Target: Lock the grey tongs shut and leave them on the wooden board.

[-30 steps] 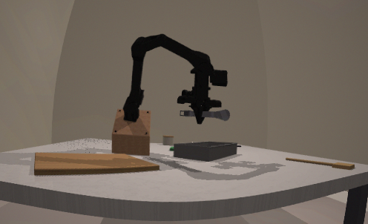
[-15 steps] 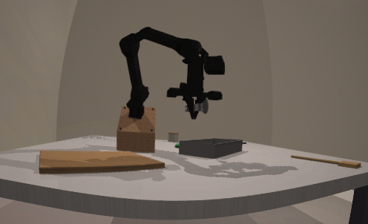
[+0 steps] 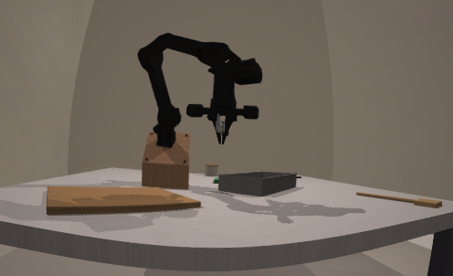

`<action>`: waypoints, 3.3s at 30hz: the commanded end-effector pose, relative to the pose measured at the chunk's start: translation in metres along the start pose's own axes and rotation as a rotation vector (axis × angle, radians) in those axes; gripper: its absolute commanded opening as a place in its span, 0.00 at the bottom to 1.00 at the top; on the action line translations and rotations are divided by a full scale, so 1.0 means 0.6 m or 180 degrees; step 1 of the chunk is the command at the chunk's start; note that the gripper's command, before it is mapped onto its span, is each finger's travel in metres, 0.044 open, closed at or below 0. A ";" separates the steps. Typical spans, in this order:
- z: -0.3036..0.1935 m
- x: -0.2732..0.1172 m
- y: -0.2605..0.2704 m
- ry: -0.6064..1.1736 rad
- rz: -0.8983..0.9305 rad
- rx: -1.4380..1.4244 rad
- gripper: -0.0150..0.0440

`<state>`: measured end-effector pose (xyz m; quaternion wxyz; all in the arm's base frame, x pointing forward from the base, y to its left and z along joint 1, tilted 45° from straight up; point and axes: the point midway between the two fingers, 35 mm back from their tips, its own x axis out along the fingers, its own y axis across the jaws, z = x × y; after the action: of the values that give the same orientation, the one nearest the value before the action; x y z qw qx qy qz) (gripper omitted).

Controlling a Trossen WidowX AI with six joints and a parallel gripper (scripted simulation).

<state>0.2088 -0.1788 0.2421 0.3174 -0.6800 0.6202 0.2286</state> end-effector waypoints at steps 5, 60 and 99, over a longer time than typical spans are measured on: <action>-0.018 0.012 0.024 -0.0087 0.0064 0.0258 0.00; -0.151 0.046 0.269 -0.0369 0.0205 0.2402 0.00; -0.192 -0.010 0.411 0.0082 0.0021 0.3360 0.00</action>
<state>-0.0437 -0.2642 0.2863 0.6124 -0.4237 0.6567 -0.1190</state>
